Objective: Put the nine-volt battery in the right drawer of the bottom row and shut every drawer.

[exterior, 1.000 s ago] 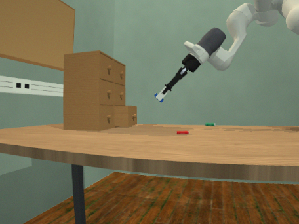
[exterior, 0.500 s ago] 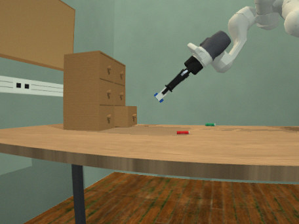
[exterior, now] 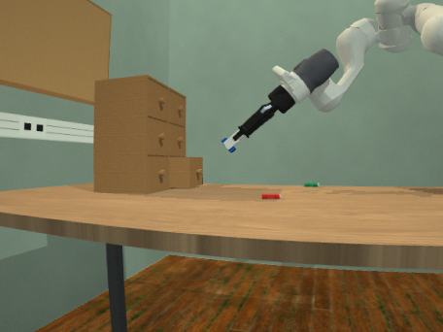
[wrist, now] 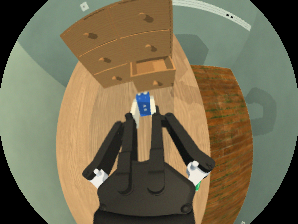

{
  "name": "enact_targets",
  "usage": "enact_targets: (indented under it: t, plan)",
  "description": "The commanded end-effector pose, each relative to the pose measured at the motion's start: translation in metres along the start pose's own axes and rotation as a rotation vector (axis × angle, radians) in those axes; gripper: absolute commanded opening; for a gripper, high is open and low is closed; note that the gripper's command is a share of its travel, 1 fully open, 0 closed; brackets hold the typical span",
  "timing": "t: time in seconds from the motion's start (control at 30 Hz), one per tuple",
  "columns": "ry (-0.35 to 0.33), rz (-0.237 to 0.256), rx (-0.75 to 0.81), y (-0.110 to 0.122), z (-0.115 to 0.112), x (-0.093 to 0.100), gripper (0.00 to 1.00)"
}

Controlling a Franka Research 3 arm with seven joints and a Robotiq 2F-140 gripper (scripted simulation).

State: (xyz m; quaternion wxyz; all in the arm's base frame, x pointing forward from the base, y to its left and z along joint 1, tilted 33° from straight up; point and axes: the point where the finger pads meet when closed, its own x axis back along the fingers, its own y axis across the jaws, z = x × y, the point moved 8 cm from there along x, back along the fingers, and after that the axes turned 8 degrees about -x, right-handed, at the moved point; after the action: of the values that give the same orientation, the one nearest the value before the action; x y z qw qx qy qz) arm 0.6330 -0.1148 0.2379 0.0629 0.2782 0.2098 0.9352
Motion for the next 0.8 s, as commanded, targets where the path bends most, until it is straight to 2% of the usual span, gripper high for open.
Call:
enact_targets:
  t: [0.0,0.77]
  plan:
    - [0.002,-0.01,0.008,0.001,0.006,-0.006,0.22]
    - [0.002,-0.01,0.008,-0.006,0.057,-0.068,0.22]
